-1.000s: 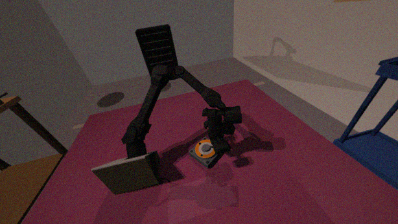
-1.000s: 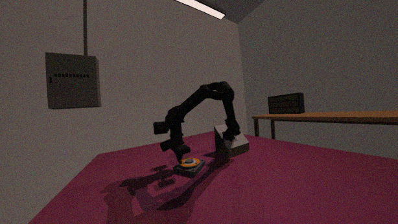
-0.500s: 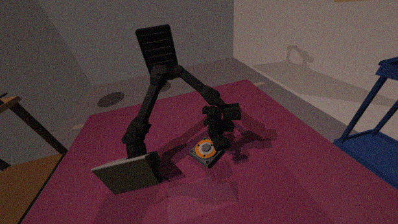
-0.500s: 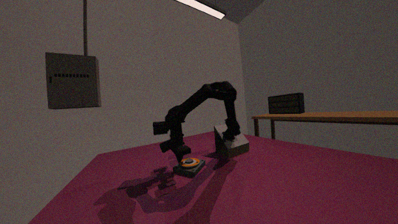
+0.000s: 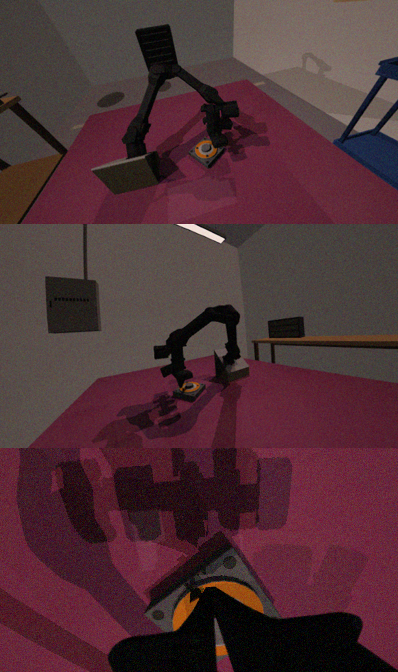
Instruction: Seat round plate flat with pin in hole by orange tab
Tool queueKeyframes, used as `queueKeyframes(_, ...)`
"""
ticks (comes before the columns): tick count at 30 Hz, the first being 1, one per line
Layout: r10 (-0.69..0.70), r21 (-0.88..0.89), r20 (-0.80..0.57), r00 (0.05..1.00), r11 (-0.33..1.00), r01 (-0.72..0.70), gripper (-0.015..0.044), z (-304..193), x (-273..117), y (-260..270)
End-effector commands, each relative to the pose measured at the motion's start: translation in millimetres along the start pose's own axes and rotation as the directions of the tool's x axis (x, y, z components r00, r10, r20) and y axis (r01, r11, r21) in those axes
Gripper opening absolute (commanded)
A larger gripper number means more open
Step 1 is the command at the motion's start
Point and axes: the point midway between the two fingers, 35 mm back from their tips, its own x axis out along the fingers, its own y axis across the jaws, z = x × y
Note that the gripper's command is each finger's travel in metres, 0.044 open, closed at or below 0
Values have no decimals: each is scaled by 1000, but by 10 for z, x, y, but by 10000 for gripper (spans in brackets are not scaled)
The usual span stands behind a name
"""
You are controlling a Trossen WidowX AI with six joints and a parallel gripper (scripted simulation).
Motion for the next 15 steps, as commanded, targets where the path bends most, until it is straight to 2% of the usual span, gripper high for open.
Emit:
queueKeyframes(1, 4, -1, 7, 1000, 1000, -4, 0, -11, -13, 61)
queueKeyframes(5, 3, -1, 7, 1000, 1000, -3, 0, -7, -86, 59)
queueKeyframes(11, 1, 0, 6, 1000, 1000, -1, 0, -55, -447, 30)
queueKeyframes(15, 1, 0, 6, 1000, 1000, -1, 0, -78, -487, 11)
